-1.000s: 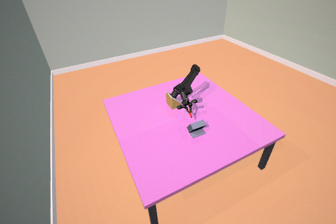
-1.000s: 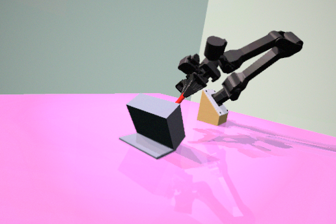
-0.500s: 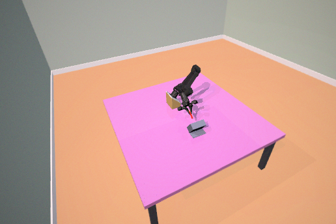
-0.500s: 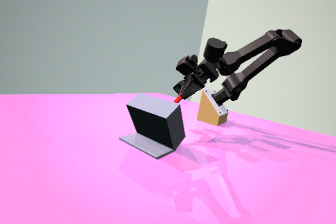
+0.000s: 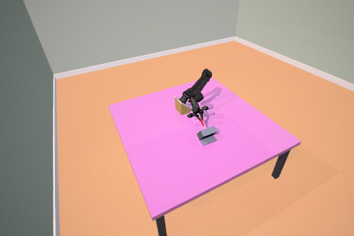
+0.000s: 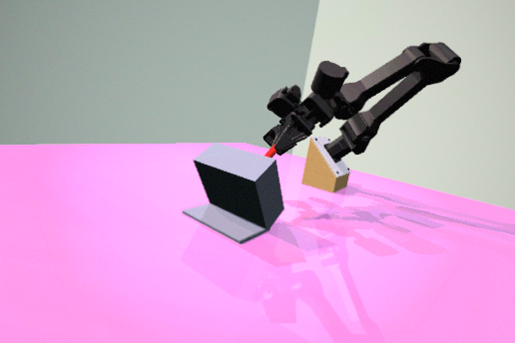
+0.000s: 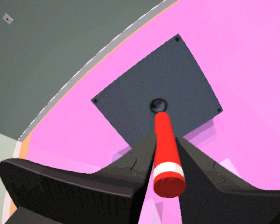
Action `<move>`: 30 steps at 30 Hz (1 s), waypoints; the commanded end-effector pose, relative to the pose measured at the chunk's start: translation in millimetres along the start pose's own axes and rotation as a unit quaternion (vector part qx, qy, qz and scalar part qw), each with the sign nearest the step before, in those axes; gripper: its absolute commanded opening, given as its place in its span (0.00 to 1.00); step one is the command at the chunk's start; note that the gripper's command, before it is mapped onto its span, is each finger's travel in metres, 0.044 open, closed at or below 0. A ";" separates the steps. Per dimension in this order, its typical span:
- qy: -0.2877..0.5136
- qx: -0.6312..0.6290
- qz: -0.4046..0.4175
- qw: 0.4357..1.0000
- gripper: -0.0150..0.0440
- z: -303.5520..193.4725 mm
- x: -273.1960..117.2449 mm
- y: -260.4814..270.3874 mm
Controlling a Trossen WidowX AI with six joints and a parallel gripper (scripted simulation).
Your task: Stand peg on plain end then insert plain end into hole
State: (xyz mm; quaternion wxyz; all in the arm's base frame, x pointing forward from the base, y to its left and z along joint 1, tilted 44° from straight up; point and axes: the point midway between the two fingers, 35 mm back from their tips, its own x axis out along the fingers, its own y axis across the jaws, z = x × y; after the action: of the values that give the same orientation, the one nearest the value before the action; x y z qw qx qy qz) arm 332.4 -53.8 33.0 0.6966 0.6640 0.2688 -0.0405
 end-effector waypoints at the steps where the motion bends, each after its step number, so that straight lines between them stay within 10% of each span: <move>1: -0.003 0.003 0.003 1.000 0.25 0.2 2.0 -1.0; 30: -0.012 -0.002 0.021 1.000 0.25 -1.0 29.5 -0.1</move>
State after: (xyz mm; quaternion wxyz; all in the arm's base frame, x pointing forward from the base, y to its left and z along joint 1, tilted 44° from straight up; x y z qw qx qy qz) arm 351.4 -44.1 21.2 0.7017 0.6666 0.2493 -0.0331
